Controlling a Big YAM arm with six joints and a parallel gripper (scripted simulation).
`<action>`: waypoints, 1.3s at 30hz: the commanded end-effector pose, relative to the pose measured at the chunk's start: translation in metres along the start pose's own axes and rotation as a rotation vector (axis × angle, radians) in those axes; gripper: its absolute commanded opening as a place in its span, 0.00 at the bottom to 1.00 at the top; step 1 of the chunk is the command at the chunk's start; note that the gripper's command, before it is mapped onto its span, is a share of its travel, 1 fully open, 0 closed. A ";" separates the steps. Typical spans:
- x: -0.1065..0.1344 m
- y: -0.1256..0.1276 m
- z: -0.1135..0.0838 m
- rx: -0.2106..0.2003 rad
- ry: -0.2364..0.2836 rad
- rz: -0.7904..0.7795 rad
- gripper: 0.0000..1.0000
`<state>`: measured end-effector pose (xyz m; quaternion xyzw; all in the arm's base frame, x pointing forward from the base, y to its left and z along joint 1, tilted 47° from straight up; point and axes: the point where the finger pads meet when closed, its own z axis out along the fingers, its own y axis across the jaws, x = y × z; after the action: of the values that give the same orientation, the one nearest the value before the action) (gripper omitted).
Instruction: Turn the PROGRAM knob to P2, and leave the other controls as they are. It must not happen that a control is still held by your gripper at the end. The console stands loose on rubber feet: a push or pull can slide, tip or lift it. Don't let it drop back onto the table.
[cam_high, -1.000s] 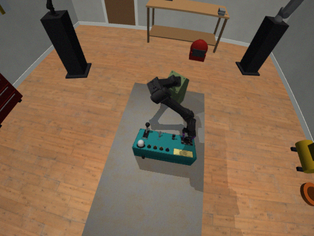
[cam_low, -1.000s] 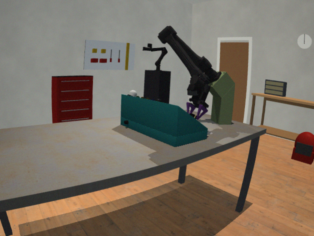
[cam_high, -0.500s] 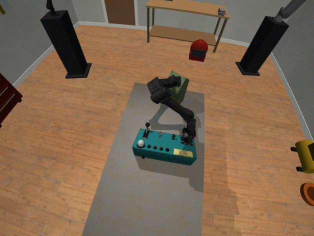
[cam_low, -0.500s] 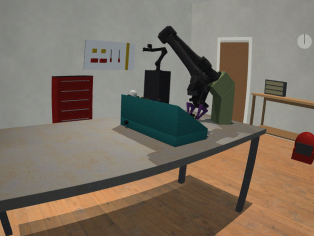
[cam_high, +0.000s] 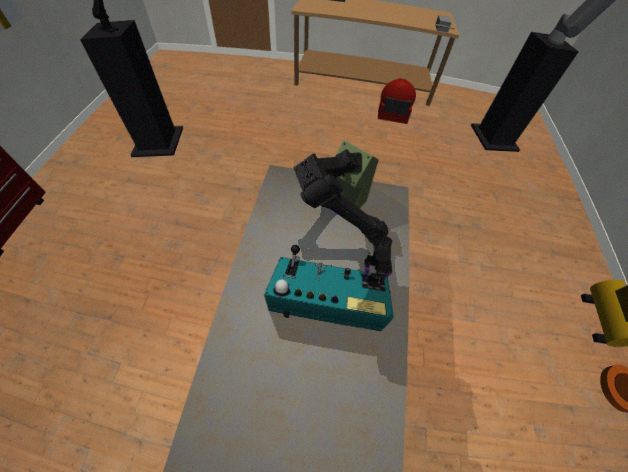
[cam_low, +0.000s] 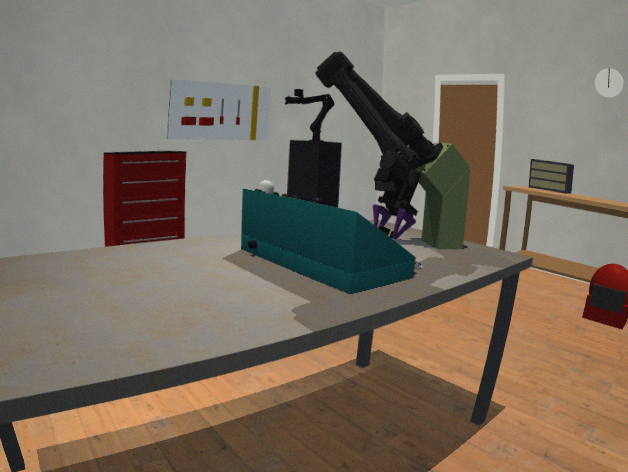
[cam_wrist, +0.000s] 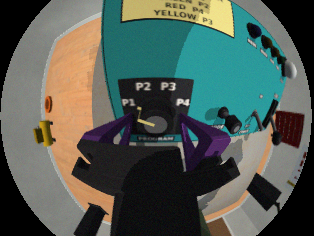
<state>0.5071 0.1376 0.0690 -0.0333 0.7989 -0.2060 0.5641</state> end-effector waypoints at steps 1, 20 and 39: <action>-0.006 0.002 0.004 0.000 -0.008 -0.003 0.70; -0.005 0.000 0.005 0.003 -0.003 -0.006 0.70; -0.004 0.000 0.005 0.001 -0.002 -0.007 0.70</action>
<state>0.5088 0.1385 0.0702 -0.0327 0.7982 -0.2053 0.5654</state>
